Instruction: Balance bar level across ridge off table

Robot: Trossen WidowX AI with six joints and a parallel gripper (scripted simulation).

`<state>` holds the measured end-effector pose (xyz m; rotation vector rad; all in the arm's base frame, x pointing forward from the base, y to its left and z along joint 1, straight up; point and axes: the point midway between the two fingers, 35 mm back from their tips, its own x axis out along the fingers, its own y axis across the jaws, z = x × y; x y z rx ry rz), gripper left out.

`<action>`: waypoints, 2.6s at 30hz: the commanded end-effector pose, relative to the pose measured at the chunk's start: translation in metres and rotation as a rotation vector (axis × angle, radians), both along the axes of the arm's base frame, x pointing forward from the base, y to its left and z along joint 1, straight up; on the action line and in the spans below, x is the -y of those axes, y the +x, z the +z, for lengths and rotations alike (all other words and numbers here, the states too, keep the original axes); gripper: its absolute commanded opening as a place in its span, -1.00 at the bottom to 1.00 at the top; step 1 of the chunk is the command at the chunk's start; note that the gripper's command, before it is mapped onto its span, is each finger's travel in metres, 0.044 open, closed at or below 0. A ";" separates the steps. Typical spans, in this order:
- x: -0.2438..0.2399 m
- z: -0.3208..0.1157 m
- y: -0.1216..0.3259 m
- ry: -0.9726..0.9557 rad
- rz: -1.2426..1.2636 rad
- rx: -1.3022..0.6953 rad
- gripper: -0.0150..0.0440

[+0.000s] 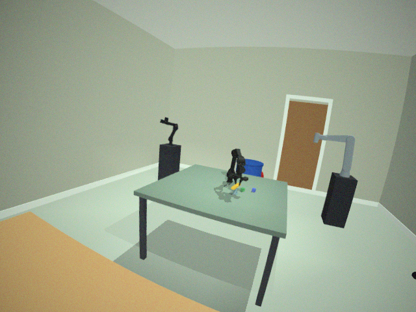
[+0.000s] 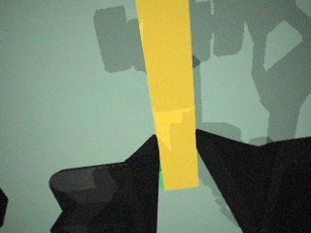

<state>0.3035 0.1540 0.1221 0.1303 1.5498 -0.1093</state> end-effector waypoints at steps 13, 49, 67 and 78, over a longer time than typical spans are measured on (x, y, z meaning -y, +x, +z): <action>0.000 0.000 0.001 0.000 0.004 0.006 -0.49; 0.000 -0.003 0.001 0.000 0.004 0.006 -0.49; 0.000 -0.005 0.000 0.000 0.004 0.006 -0.49; 0.000 -0.006 0.000 0.000 0.004 0.006 -0.49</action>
